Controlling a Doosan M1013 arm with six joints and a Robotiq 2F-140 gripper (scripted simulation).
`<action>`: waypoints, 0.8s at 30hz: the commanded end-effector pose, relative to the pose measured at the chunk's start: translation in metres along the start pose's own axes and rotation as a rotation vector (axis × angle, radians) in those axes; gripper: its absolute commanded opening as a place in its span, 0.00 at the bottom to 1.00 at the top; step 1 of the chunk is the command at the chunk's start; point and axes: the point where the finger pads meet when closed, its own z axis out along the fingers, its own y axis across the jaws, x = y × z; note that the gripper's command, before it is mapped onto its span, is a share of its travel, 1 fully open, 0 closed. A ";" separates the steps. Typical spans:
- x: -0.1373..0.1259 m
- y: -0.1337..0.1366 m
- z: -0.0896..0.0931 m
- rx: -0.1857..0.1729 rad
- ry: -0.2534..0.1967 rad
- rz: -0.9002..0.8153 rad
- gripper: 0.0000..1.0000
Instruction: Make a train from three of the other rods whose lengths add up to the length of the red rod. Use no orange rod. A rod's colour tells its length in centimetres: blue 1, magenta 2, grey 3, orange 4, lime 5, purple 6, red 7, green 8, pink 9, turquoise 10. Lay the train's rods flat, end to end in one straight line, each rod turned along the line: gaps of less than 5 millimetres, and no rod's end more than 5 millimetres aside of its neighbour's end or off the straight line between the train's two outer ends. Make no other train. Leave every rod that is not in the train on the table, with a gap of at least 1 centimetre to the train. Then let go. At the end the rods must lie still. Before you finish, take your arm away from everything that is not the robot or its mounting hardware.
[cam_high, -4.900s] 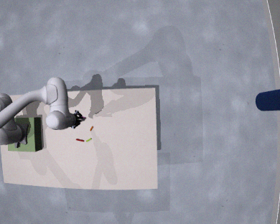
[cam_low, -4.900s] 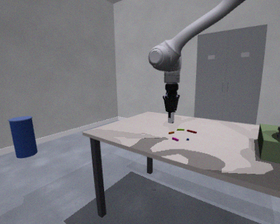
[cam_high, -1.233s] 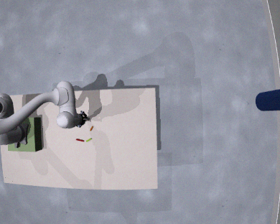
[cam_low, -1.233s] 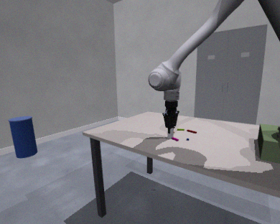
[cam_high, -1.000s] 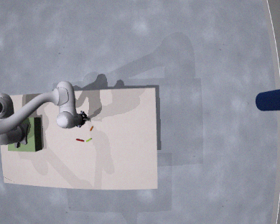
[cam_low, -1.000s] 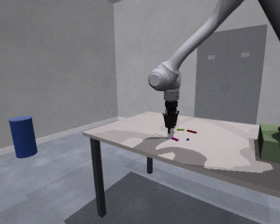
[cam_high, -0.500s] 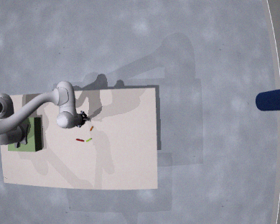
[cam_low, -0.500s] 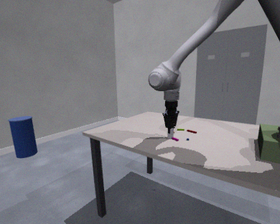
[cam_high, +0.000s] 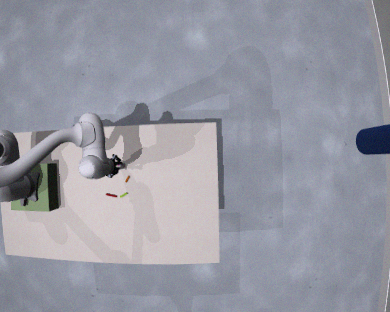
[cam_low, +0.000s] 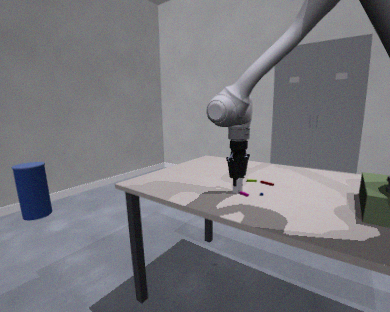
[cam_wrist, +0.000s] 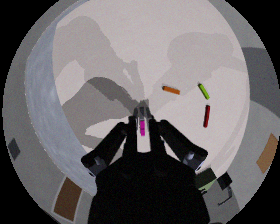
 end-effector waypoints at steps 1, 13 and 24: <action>0.000 0.000 0.000 0.000 0.000 0.000 0.15; 0.000 0.000 0.000 0.000 0.000 0.000 0.15; 0.000 0.000 -0.032 0.000 0.000 0.000 0.15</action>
